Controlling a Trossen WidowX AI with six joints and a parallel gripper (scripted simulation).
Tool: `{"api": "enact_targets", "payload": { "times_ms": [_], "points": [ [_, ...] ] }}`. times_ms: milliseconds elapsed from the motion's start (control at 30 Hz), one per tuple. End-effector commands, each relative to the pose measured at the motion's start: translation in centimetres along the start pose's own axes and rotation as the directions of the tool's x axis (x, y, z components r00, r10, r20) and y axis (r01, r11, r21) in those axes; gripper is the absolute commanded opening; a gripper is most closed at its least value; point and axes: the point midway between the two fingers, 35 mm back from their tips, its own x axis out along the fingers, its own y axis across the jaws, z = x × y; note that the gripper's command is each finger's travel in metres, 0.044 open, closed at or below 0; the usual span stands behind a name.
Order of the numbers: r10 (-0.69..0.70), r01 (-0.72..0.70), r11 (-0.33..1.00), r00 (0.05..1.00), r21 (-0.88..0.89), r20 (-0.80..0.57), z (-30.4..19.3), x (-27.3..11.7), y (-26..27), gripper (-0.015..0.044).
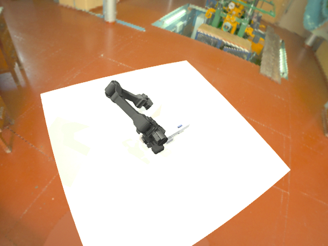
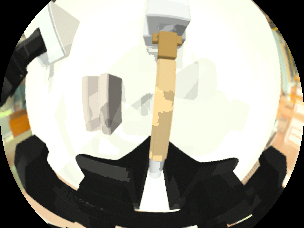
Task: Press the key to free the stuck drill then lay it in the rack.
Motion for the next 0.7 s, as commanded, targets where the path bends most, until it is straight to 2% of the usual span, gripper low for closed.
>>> {"api": "enact_targets", "payload": {
  "times_ms": [0, 667],
  "points": [
    [-0.002, 0.002, 1.000, 1.000, 0.004, 0.000, 0.03, -0.30, -0.03, 0.0000],
    [-0.002, 0.002, 1.000, 1.000, 0.004, 0.001, 0.13, -1.21, -0.04, 0.0000]
  ]
}}
